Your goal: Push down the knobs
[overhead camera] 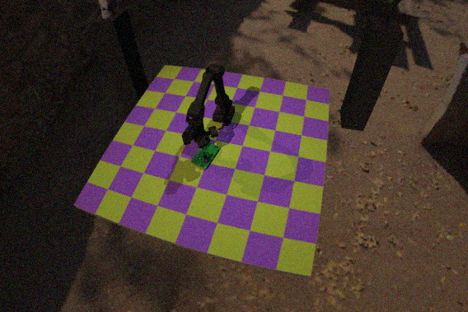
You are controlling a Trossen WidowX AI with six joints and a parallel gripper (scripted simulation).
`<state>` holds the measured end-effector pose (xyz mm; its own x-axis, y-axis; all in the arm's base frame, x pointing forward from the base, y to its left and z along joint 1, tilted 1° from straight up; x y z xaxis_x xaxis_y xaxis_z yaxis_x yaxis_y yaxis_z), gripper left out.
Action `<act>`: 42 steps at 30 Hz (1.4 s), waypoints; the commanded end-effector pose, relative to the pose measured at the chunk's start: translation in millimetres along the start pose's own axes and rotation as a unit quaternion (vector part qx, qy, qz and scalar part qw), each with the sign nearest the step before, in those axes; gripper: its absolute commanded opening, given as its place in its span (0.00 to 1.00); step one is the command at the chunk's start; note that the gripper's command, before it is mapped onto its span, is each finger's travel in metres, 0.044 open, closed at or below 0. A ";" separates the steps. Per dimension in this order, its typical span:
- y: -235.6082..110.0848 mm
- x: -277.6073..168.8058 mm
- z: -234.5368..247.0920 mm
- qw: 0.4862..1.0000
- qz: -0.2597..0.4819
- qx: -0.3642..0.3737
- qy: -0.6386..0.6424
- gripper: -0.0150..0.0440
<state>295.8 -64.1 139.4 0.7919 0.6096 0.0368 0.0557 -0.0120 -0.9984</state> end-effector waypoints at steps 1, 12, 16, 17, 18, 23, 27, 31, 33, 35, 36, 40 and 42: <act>0.7 0.3 0.4 1.000 0.000 0.004 0.001 0.25; 2.7 0.3 0.5 1.000 0.000 0.004 0.001 0.25; 2.7 0.3 0.5 1.000 0.000 0.004 0.001 0.25; 2.7 0.3 0.5 1.000 0.000 0.004 0.001 0.25; 2.7 0.3 0.5 1.000 0.000 0.004 0.001 0.25; 3.3 0.3 0.5 1.000 0.000 0.004 0.001 0.25; 4.7 0.3 0.5 1.000 0.000 0.004 0.001 0.25; 4.7 0.3 0.5 1.000 0.000 0.004 0.001 0.25; 4.7 0.3 0.5 1.000 0.000 0.004 0.001 0.25; 4.7 0.3 0.5 1.000 0.000 0.004 0.001 0.25; 4.7 0.3 0.5 1.000 0.000 0.004 0.001 0.25; 6.4 0.2 0.5 1.000 0.000 0.004 0.001 0.25; 6.7 0.2 0.5 1.000 0.000 0.004 0.001 0.25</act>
<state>295.1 -64.0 137.1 0.7926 0.6086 0.0363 0.0548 -0.0118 -0.9984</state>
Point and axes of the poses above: the point midway between the two fingers, 35 mm back from their tips, its own y axis out along the fingers, its own z axis across the jaws, x = y × z, the point moved 7 cm from there along -y, back along the fingers, and after that the axes turned 8 degrees about -y, right-handed, at the moved point
